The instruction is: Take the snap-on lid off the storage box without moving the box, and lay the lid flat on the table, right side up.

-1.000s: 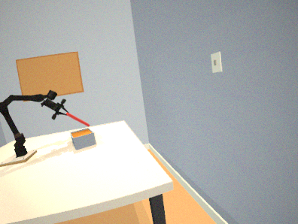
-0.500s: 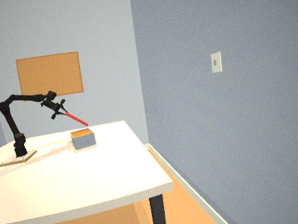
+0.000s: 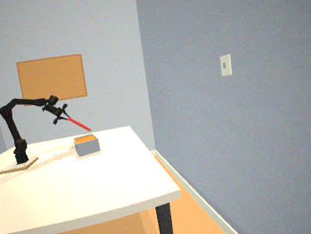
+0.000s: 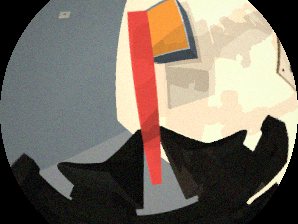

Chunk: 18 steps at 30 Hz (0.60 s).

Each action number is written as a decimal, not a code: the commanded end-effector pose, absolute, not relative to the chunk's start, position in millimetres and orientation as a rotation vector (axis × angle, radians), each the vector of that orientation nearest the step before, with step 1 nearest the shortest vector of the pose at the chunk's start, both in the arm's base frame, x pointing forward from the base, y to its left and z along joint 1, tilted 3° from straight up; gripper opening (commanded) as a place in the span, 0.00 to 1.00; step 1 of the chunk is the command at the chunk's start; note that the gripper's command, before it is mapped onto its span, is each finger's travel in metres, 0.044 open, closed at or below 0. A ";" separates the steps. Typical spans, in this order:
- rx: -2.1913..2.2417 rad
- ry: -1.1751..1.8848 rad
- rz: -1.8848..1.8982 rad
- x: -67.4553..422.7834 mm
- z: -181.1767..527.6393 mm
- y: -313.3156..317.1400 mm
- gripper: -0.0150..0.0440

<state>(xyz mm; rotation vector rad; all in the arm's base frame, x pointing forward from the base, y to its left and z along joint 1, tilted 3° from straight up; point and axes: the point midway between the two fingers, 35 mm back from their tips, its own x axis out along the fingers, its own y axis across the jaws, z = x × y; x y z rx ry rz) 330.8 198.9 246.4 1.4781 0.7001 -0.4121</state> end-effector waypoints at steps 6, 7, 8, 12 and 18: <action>1.493 0.688 -0.403 327.3 253.1 216.0 0.25; 1.493 0.688 -0.403 326.7 253.2 217.9 0.25; 1.493 0.688 -0.403 326.1 253.4 219.8 0.25; 1.494 0.688 -0.403 323.7 253.8 227.4 0.25; 1.494 0.689 -0.403 320.0 254.6 238.7 0.25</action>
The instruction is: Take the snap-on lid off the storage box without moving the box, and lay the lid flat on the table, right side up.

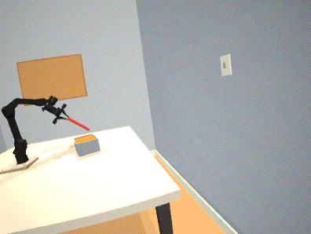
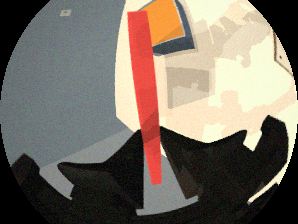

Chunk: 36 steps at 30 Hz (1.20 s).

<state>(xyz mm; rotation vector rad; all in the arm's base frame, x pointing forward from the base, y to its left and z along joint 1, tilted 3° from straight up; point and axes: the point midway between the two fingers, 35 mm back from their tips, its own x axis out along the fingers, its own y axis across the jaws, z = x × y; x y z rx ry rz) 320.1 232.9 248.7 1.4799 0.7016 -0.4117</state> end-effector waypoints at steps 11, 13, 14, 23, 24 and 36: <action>1.495 0.690 -0.403 316.1 254.1 250.2 0.25; 1.495 0.690 -0.403 315.9 252.1 249.8 0.25; 1.495 0.690 -0.403 315.8 250.9 249.6 0.25; 1.495 0.690 -0.403 315.2 237.9 248.5 0.25; 1.495 0.690 -0.403 315.1 236.9 248.5 0.25; 1.495 0.690 -0.403 315.0 227.3 249.0 0.25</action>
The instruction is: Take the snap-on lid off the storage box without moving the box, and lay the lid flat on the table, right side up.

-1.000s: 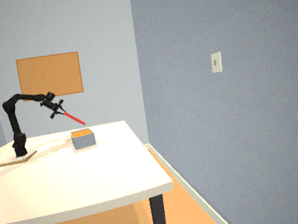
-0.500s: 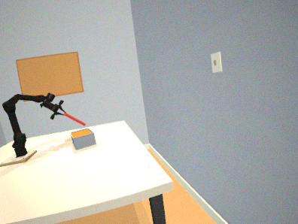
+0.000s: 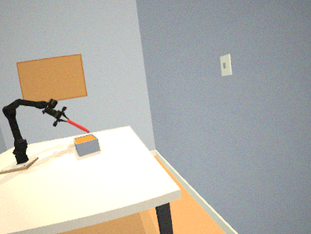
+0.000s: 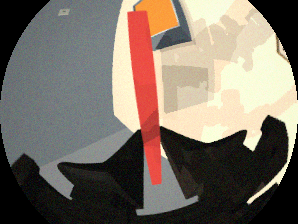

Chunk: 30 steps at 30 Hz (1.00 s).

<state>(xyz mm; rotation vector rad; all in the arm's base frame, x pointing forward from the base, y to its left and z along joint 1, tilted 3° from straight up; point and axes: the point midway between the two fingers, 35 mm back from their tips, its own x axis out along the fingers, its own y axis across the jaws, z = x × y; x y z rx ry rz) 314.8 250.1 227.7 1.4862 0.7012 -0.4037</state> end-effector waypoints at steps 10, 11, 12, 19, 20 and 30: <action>1.495 0.690 -0.403 315.0 219.3 249.5 0.25; 1.495 0.690 -0.403 315.0 218.5 249.5 0.25; 1.495 0.690 -0.403 315.0 217.7 249.6 0.25; 1.495 0.690 -0.403 314.9 212.1 249.9 0.25; 1.495 0.690 -0.403 314.9 211.3 249.9 0.25; 1.495 0.690 -0.404 314.8 203.3 250.4 0.25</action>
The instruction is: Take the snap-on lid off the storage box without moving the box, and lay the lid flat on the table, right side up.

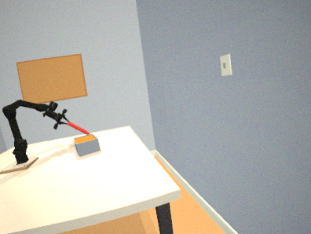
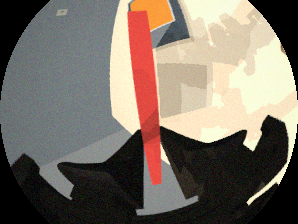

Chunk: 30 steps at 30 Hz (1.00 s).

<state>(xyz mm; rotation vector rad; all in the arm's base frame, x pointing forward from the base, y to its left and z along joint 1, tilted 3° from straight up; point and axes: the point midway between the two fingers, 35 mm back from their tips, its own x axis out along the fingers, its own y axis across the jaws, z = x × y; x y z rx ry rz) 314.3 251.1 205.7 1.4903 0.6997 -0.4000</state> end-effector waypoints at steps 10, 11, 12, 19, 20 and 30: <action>1.495 0.690 -0.404 314.8 195.3 250.9 0.25; 1.495 0.690 -0.404 314.8 194.5 250.9 0.25; 1.495 0.690 -0.404 314.8 193.7 251.0 0.25; 1.495 0.690 -0.404 314.7 188.1 251.3 0.25; 1.495 0.690 -0.404 314.7 187.3 251.4 0.25; 1.495 0.690 -0.404 314.6 179.3 251.8 0.25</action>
